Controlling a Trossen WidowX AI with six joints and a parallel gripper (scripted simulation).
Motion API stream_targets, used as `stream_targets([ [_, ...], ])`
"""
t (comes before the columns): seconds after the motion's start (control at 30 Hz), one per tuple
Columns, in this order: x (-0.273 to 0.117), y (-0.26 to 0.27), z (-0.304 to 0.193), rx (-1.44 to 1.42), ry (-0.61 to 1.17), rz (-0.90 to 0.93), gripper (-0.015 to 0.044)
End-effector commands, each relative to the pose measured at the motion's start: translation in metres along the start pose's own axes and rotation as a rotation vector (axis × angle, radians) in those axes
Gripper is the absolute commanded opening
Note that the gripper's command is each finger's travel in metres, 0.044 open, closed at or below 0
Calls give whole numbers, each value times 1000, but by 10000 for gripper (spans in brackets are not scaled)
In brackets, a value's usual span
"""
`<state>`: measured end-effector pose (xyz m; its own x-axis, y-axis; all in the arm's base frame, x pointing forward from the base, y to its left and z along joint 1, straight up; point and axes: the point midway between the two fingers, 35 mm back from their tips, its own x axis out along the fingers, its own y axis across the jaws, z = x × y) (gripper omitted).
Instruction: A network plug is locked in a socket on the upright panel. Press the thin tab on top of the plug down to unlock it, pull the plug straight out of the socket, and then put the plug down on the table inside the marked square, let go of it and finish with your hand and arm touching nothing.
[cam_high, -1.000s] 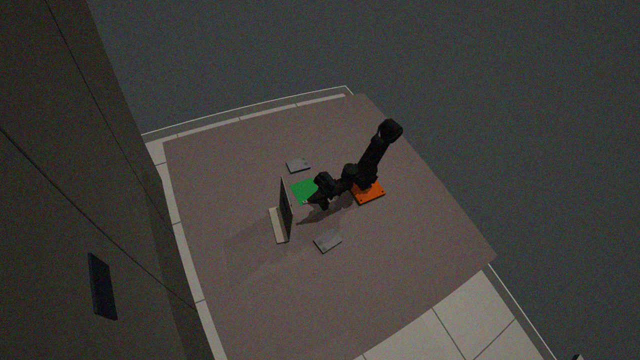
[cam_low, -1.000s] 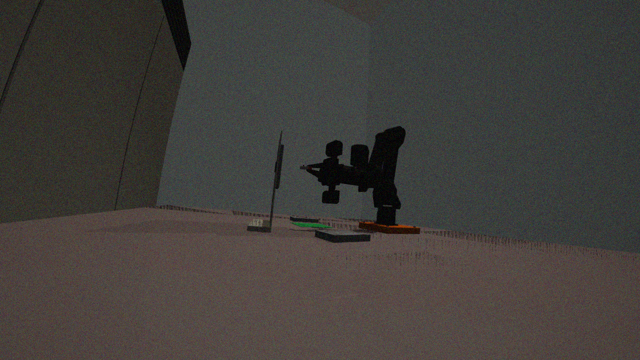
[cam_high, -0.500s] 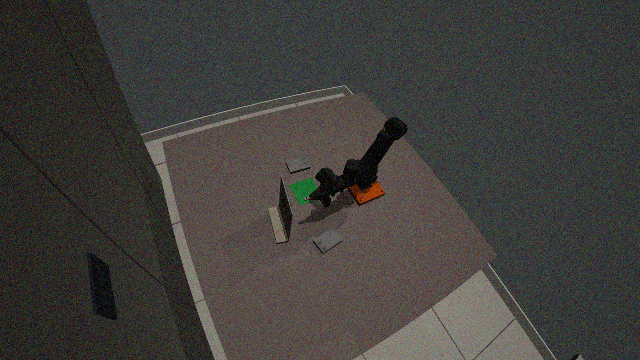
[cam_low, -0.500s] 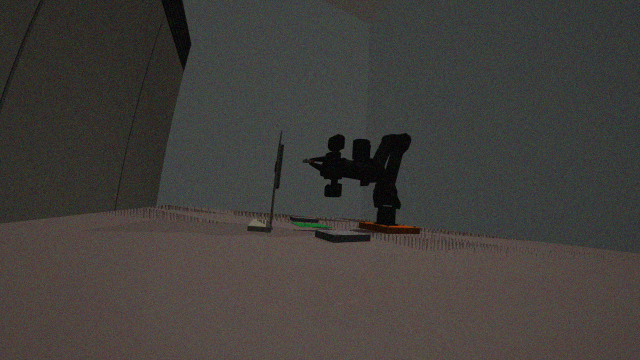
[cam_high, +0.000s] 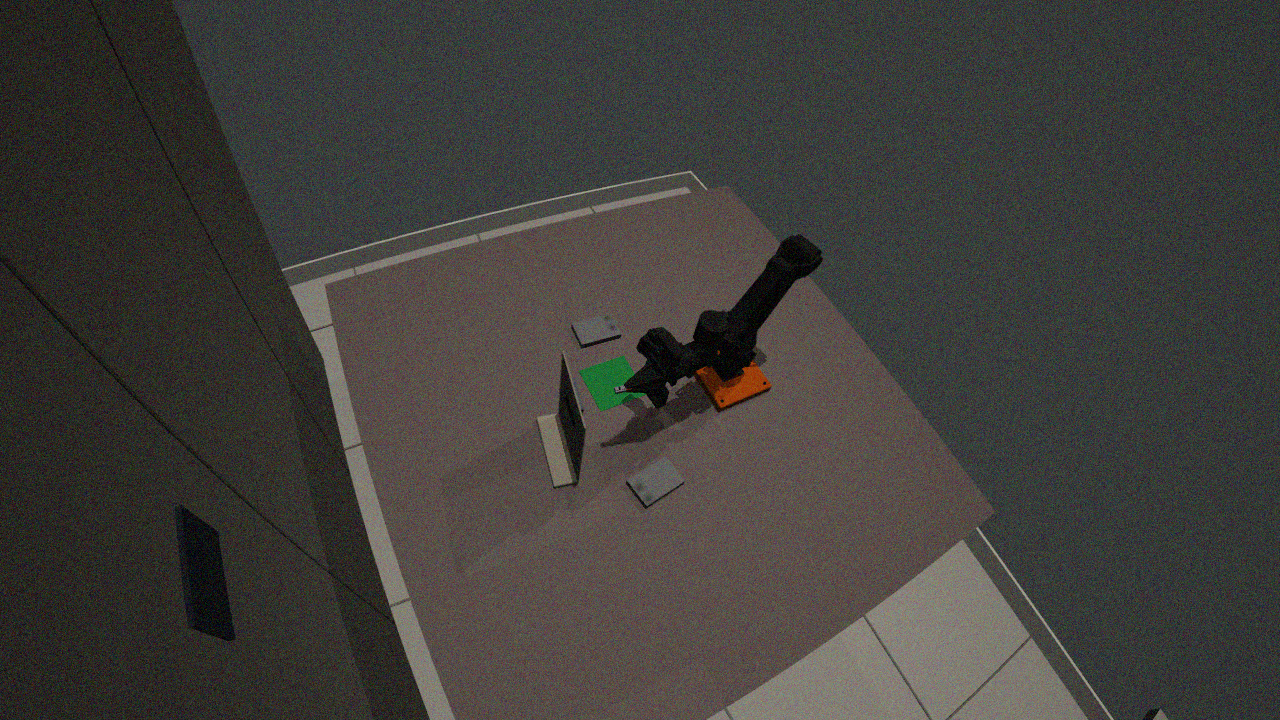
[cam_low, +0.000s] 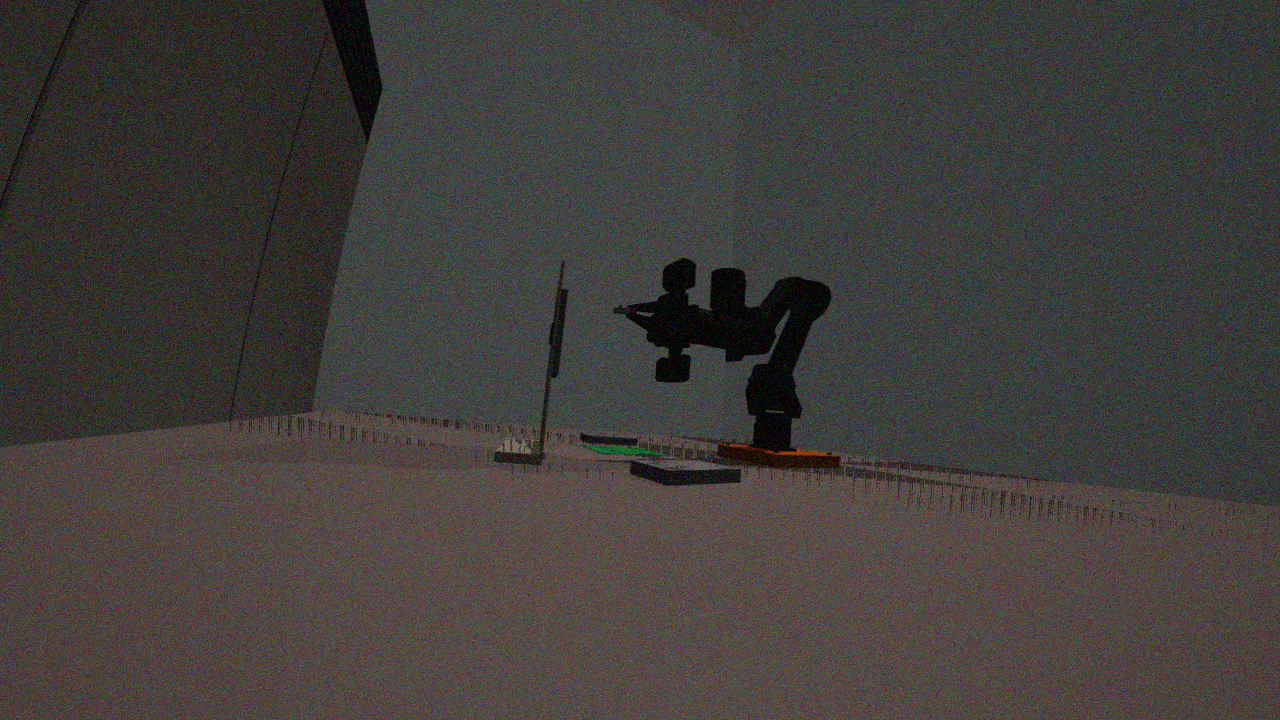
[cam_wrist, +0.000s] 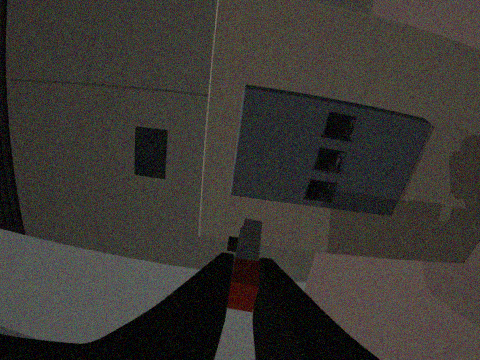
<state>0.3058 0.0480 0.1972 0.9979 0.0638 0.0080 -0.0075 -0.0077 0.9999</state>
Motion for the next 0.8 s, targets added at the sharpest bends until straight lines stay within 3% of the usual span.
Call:
stream_targets([
  [0.0,-3,8,1,-2,-3,8,0],
  [0.17,-2,4,5,-7,-16,-22,0],
  [0.77,3,-48,61,-18,-158,-397,0],
])
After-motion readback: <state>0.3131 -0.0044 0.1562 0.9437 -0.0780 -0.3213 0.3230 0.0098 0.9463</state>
